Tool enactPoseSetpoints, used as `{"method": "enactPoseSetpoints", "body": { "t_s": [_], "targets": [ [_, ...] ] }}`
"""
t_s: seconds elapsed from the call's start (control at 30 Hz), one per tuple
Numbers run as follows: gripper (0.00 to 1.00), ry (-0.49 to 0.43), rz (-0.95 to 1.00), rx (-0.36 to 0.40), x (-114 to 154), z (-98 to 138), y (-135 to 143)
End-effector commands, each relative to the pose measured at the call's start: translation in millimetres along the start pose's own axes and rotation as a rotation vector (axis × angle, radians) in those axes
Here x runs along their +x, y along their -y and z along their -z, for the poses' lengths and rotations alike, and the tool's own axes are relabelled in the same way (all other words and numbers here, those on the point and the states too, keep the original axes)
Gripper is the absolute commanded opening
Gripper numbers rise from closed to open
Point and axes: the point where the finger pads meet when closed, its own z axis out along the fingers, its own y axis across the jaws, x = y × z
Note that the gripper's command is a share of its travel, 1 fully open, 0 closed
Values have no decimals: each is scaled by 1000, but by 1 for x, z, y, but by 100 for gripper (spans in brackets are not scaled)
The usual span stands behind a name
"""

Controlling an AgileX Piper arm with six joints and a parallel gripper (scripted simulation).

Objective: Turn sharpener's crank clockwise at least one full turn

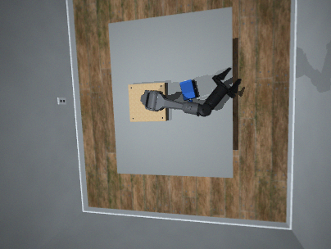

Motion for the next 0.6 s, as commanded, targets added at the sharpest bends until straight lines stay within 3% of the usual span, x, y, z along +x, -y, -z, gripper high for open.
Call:
{"method": "enactPoseSetpoints", "body": {
  "t_s": [0.0,0.53,0.57],
  "targets": [
    [100,1,2,0,-1,0,-1],
    [100,1,2,0,-1,0,-1],
    [69,1,2,0,-1,0,-1]
  ]
}}
